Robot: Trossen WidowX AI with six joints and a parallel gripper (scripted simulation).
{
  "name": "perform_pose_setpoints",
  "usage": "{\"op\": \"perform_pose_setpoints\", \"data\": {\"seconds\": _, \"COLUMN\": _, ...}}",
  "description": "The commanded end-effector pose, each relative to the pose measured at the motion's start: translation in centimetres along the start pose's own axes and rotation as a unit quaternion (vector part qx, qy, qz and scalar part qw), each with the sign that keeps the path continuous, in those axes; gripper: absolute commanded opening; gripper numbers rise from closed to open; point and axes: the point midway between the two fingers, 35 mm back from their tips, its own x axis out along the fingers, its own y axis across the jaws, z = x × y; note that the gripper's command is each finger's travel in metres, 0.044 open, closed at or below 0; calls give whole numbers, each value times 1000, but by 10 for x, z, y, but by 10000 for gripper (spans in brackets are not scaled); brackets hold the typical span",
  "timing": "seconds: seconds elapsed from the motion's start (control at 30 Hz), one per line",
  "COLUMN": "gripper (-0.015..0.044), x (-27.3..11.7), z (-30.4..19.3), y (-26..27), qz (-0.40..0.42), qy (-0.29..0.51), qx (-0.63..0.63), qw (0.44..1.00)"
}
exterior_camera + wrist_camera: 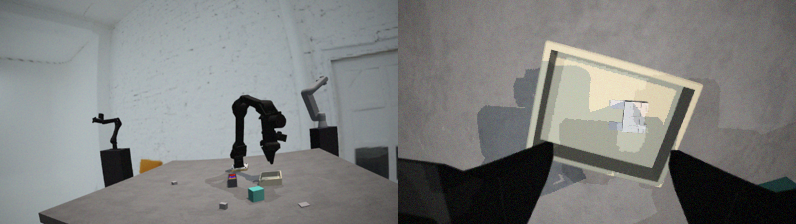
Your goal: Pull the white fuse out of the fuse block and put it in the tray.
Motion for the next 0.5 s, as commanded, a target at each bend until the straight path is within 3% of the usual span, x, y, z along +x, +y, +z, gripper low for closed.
{"op": "perform_pose_setpoints", "data": {"seconds": 0.0, "gripper": 330, "x": -6, "z": -1, "y": 0, "qz": -2, "qy": 1, "qx": 3, "qw": 1000}}
{"op": "perform_pose_setpoints", "data": {"seconds": 0.47, "gripper": 330, "x": -5, "z": 0, "y": 1, "qz": -1, "qy": 0, "qx": 0, "qw": 1000}}
